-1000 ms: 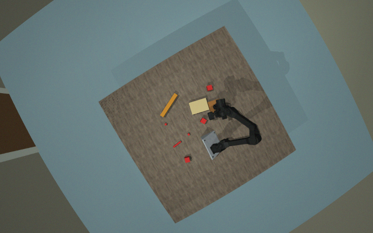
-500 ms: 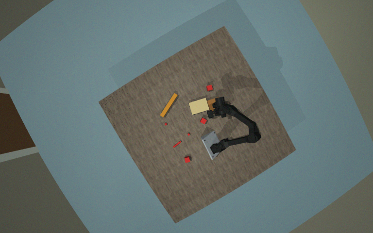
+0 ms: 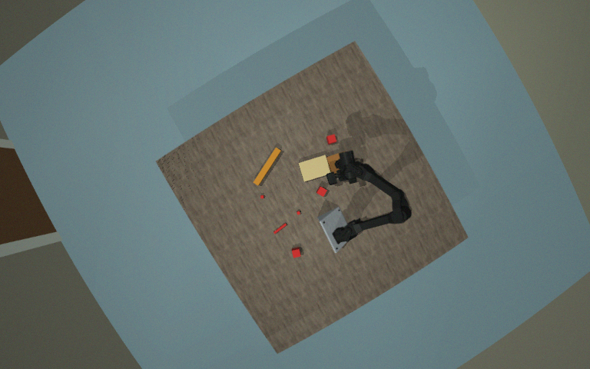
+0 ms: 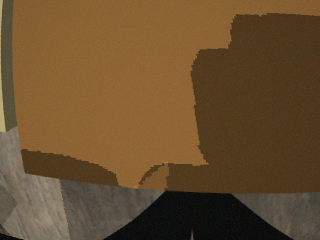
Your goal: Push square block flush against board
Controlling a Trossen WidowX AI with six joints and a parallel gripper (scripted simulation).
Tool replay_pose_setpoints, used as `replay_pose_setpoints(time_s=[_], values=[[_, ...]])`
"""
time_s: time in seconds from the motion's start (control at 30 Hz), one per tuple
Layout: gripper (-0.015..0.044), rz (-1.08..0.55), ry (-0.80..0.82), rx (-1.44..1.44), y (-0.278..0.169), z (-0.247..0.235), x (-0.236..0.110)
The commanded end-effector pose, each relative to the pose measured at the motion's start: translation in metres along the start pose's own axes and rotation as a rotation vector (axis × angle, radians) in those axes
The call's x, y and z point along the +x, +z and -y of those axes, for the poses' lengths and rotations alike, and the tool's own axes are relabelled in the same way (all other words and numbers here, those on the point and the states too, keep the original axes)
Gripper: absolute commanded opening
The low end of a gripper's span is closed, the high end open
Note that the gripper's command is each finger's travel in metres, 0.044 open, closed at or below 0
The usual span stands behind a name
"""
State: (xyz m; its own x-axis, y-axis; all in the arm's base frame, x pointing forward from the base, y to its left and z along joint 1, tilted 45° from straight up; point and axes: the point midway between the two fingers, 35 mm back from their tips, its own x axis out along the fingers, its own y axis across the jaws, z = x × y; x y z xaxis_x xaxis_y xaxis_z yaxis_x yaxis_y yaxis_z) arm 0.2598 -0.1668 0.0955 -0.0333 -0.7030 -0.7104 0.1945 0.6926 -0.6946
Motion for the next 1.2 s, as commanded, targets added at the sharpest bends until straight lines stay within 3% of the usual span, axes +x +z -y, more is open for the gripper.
replay_pose_setpoints(time_s=[0.0, 0.43, 1.17], values=[[0.0000, 0.006, -0.002, 0.009, 0.007, 0.001, 0.000], [0.0000, 0.006, -0.002, 0.010, 0.016, -0.001, 0.001], [0.0000, 0.005, -0.002, 0.008, -0.018, -0.001, 0.001]])
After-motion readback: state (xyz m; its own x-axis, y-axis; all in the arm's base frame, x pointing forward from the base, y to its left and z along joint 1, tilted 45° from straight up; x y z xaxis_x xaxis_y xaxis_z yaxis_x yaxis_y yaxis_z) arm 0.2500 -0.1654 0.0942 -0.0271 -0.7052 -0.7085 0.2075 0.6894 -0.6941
